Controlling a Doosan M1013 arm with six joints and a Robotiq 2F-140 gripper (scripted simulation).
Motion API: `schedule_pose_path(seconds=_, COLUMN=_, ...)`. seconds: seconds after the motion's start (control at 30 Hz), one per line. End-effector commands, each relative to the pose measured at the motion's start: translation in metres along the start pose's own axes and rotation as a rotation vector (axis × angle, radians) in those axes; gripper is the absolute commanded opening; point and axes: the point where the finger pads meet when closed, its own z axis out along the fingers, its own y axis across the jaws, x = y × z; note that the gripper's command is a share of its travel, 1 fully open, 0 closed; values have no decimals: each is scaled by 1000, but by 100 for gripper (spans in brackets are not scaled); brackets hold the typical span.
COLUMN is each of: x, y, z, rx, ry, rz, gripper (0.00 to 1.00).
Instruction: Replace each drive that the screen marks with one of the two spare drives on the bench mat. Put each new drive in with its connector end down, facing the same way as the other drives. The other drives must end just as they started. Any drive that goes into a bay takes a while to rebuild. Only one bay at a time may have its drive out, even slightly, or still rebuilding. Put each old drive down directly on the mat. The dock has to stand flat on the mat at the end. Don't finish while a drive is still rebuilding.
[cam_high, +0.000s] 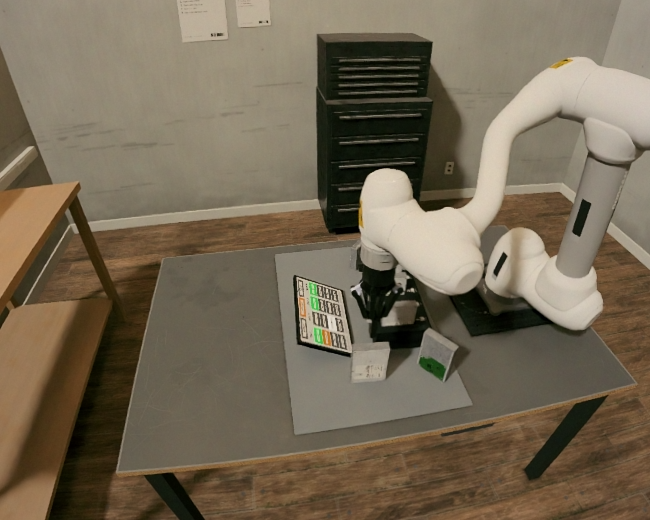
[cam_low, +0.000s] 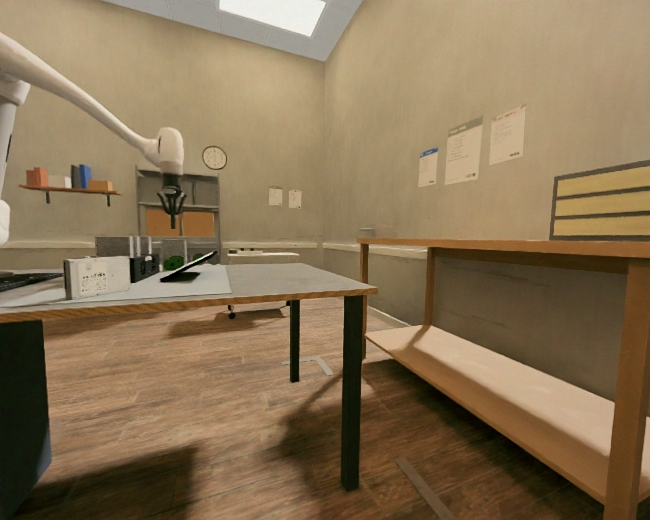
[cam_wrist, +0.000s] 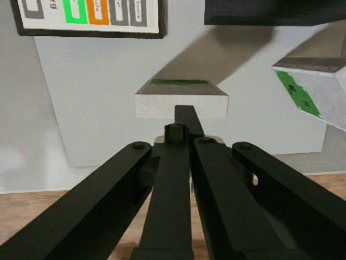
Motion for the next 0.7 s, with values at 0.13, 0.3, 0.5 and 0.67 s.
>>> schedule_pose_path(seconds=0.13, x=0, y=0, z=-1, rx=1, ry=-1, rz=0, gripper=10)
schedule_pose_path(seconds=0.3, x=0, y=0, z=-1, rx=1, ry=-1, rz=1, gripper=10)
schedule_pose_path(seconds=0.5, x=-5, y=54, z=-5, rx=1, ry=-1, rz=230, gripper=10)
schedule_pose_path(seconds=0.67, x=-1, y=135, z=-5, rx=-4, ry=-4, rz=546, gripper=10)
